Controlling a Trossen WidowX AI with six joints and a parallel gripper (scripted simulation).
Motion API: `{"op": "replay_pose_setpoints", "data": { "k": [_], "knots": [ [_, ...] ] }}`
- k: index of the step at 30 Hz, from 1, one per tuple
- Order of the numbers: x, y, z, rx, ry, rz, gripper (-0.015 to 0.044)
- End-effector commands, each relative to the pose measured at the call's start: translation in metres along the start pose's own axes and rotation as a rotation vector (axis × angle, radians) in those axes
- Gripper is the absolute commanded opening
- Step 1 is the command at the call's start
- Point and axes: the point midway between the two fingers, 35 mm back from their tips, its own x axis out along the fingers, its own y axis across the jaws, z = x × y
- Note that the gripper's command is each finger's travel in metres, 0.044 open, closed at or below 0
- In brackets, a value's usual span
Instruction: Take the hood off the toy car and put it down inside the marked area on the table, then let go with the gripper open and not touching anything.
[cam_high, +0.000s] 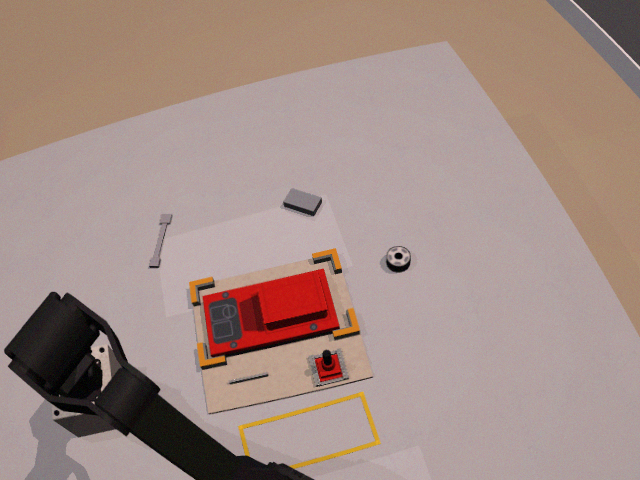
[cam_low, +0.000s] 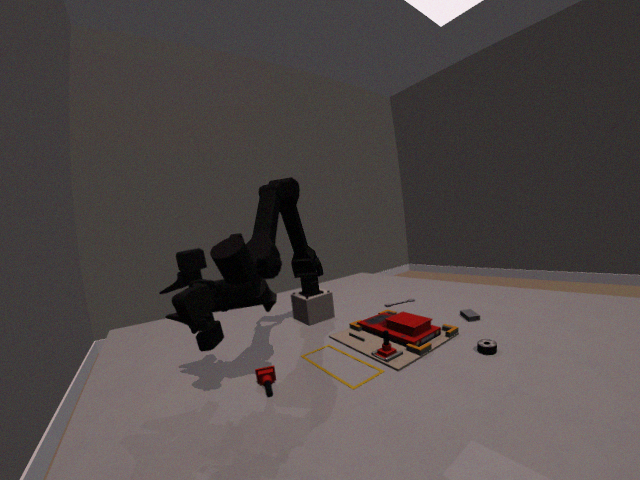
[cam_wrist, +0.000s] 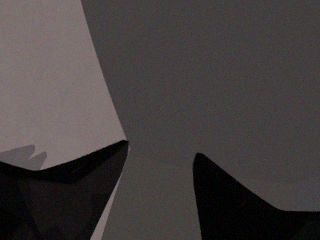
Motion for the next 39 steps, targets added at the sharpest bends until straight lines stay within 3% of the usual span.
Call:
{"op": "replay_pose_setpoints", "data": {
  "k": [1,9,16,23,31,39],
  "knots": [
    [-0.002,0.001,0.001,0.006,-0.009,0.003,0.0246],
    [-0.08,0.026,0.045,0.069,-0.323,0.197,0.044],
    [-0.176,0.055,0.06,0.044,-0.562,0.459,0.044],
    [-0.275,0.081,0.04,-0.03,-0.706,0.759,0.044],
    [-0.375,0.099,-0.027,-0.18,-0.726,1.095,0.044],
    [-0.446,0.099,-0.126,-0.384,-0.589,1.36,0.044]
  ]
}}
